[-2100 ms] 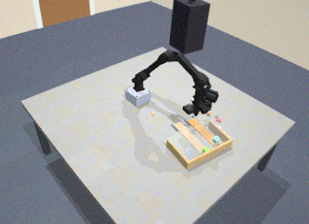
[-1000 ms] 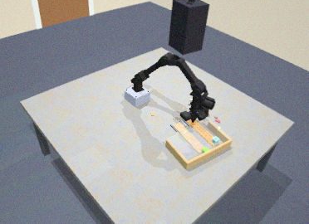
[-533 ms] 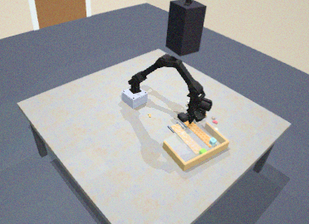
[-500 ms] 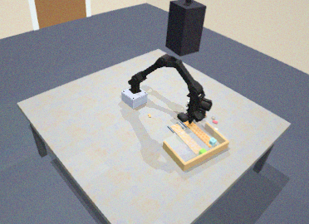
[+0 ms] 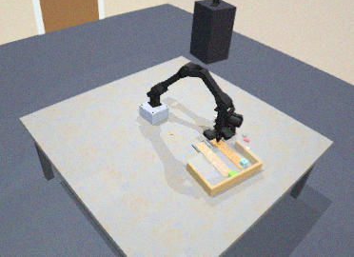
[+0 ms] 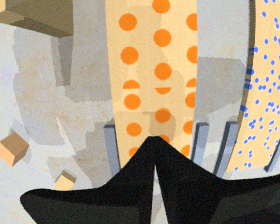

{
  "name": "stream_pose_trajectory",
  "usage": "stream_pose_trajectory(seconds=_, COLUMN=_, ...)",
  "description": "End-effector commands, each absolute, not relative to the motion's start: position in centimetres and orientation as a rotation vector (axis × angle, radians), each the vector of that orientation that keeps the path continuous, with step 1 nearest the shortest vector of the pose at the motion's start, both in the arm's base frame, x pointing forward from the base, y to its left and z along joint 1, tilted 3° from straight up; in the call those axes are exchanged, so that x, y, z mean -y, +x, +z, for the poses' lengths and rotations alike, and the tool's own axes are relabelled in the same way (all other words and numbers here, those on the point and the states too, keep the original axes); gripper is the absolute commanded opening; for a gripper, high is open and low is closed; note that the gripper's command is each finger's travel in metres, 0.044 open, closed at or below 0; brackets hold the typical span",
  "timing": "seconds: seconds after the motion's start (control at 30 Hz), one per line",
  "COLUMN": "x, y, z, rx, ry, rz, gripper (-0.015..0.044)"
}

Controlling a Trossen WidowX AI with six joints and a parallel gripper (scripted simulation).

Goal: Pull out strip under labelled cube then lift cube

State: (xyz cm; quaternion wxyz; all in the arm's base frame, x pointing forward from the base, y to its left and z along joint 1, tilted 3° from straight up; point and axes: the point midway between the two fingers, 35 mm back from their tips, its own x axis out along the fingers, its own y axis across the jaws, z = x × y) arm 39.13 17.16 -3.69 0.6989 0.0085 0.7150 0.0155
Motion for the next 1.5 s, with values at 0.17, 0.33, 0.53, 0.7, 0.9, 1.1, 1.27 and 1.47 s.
stream_pose_trajectory(seconds=0.17, x=-17.11, y=39.22, z=-3.86, rx=-1.590, ry=0.019, rz=0.029, gripper=0.0000)
stream_pose_trajectory(seconds=0.33, x=-17.12, y=39.24, z=-3.91, rx=-1.590, ry=0.019, rz=0.029, gripper=0.0000)
stream_pose_trajectory(seconds=0.53, x=-17.13, y=39.26, z=-3.97, rx=-1.590, ry=0.019, rz=0.029, gripper=0.0000)
stream_pose_trajectory(seconds=0.7, x=-17.15, y=39.30, z=-4.02, rx=-1.590, ry=0.019, rz=0.029, gripper=0.0000)
stream_pose_trajectory(seconds=0.9, x=-17.19, y=39.38, z=-4.08, rx=-1.590, ry=0.019, rz=0.029, gripper=0.0000)
stream_pose_trajectory(seconds=1.1, x=-17.22, y=39.51, z=-4.14, rx=-1.590, ry=0.019, rz=0.029, gripper=0.0000)
stream_pose_trajectory(seconds=1.27, x=-17.23, y=39.66, z=-4.19, rx=-1.590, ry=0.019, rz=0.029, gripper=0.0000)
stream_pose_trajectory(seconds=1.47, x=-17.26, y=39.18, z=-4.20, rx=-1.590, ry=0.019, rz=0.029, gripper=0.0000)
